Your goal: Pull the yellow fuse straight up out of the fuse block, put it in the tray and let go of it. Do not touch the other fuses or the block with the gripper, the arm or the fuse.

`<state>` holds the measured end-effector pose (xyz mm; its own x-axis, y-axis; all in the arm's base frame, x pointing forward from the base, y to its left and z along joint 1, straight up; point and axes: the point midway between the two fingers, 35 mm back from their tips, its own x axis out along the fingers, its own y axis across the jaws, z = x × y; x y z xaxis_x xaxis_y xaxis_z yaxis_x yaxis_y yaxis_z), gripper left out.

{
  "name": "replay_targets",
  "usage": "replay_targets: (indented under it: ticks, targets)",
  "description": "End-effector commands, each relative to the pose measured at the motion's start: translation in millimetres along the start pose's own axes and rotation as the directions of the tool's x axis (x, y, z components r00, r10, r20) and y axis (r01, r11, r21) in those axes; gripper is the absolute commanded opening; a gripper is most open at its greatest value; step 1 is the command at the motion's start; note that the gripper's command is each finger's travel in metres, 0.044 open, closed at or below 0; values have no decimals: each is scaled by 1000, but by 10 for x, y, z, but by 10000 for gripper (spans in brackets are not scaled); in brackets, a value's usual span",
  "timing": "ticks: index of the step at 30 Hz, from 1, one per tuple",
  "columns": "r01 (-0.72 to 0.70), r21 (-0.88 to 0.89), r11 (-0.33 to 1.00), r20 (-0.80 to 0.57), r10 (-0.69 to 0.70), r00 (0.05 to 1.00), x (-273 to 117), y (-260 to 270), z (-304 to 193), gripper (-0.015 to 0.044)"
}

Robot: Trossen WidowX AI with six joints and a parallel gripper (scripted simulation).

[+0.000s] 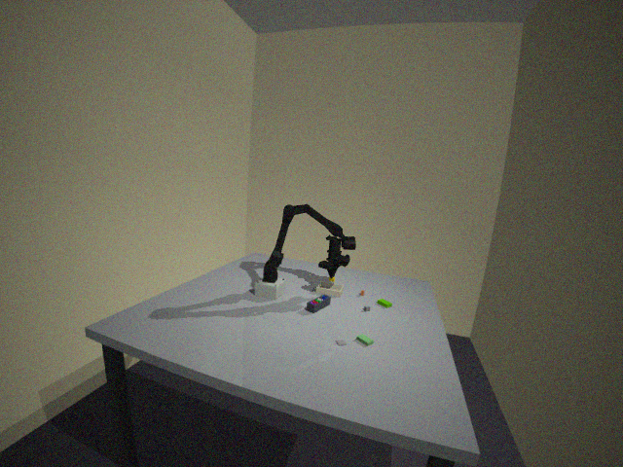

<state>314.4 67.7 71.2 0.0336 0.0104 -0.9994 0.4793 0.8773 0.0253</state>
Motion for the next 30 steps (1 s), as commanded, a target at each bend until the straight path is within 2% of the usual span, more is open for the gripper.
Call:
replay_targets:
  ticks: [1, 8, 30]
  targets:
    - [7, 3, 1000, -7, -7, 1000, 25, 165, -98, 0]
    - [5, 3, 1000, -8, -5, 1000, 28, 455, -314, 0]
    - [5, 3, 1000, -9, -5, 1000, 327, 464, -320, 0]
